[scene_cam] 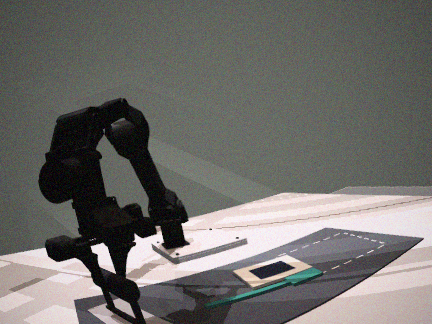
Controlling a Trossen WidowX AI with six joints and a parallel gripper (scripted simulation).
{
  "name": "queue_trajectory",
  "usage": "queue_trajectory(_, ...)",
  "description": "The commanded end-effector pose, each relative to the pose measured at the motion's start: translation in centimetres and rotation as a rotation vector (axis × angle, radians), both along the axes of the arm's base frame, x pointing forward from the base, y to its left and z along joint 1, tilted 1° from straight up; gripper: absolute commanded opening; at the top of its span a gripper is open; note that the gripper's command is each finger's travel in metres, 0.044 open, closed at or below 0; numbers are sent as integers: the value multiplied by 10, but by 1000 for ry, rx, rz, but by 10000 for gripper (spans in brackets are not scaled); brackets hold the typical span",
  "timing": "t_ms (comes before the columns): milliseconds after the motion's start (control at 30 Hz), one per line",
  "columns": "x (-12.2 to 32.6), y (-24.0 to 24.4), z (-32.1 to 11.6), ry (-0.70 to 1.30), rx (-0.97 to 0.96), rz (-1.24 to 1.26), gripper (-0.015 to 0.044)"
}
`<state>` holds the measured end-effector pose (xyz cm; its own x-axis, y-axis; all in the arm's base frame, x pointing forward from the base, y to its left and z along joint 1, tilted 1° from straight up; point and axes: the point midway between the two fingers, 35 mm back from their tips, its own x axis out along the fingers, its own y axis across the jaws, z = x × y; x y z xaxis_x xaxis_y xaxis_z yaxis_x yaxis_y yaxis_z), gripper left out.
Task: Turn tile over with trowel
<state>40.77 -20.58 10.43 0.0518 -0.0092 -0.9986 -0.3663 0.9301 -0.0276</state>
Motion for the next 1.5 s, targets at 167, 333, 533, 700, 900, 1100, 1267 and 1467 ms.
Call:
queue_trajectory(167,1,-2,0,-6,-7,-6,130)
queue_trajectory(333,1,-2,0,-6,-7,-6,130)
queue_trajectory(533,1,-2,0,-6,-6,-26,130)
queue_trajectory(700,1,-2,0,-8,2,-171,130)
queue_trajectory(900,1,-2,0,-10,12,-348,130)
queue_trajectory(1100,1,-2,0,-12,22,-523,130)
queue_trajectory(1267,1,-2,0,-14,30,-668,130)
queue_trajectory(1467,1,-2,0,-16,39,-842,130)
